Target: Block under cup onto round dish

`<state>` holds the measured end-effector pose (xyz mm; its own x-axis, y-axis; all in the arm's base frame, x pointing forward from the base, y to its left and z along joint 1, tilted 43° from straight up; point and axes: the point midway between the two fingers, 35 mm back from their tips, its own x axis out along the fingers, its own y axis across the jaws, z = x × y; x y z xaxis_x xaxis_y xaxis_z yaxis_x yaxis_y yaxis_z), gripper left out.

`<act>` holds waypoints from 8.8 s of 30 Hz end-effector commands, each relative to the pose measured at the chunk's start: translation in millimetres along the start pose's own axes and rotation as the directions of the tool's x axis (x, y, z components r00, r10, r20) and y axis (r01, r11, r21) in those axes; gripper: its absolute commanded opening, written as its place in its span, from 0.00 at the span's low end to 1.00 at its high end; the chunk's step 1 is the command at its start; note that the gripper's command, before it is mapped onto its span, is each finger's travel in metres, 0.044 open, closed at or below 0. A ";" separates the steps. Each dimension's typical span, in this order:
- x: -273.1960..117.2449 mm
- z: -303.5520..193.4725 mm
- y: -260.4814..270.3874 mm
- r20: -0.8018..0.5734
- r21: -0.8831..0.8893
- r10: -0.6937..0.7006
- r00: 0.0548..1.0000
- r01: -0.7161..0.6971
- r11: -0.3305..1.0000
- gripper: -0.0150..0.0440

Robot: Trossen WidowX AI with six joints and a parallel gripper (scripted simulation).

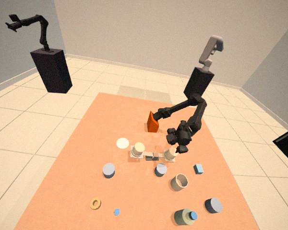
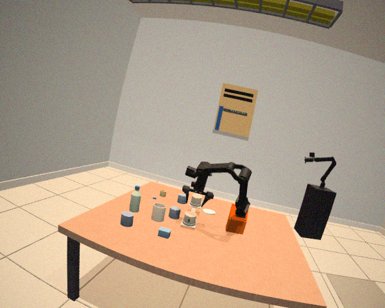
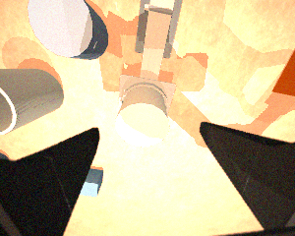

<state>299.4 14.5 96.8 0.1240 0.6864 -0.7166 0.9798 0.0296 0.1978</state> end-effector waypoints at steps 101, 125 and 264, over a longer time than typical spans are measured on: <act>73.6 -15.6 10.0 0.012 0.188 -0.072 0.997 0.068 0.980 0.25; 44.1 -13.6 15.1 0.017 0.189 -0.073 0.997 0.068 0.980 0.25; 46.3 -123.2 -20.9 0.018 0.189 -0.074 0.997 0.069 0.979 0.25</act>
<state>278.6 113.4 140.0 0.0485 0.6640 -0.7461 0.9983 -0.0568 0.0144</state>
